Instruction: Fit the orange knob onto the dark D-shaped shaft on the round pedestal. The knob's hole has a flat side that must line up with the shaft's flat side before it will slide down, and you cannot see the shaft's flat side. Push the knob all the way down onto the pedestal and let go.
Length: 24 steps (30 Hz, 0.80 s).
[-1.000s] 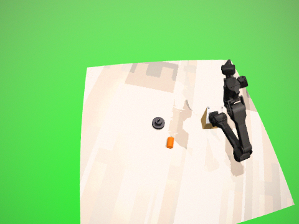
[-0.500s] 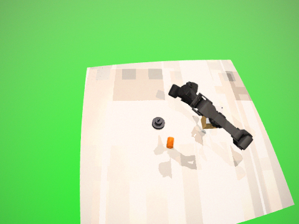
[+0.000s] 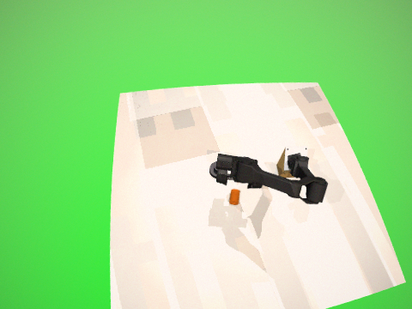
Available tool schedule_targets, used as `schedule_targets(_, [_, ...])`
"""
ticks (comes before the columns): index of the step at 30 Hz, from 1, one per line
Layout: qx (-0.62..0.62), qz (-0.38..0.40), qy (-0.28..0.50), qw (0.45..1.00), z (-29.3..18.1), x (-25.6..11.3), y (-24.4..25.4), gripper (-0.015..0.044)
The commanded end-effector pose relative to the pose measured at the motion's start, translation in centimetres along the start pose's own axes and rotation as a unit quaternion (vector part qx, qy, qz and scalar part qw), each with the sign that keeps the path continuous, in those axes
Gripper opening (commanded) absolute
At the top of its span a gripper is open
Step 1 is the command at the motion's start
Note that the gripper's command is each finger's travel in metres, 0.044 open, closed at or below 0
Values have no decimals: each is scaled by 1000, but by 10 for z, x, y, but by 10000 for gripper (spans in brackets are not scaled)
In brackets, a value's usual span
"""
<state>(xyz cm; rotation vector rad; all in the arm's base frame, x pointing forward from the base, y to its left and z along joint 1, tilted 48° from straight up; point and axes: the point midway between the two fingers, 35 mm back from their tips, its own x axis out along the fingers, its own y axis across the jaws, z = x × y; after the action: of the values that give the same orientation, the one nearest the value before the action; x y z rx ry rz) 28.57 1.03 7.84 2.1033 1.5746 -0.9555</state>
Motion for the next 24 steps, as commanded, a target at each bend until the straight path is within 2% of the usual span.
schedule_targets(1, [5, -8, 15, 1000, -6, 3, 0, 440])
schedule_targets(7, [5, -8, 15, 1000, -7, 26, -1, 440])
schedule_targets(24, [5, -8, 15, 1000, -7, 48, 0, 440])
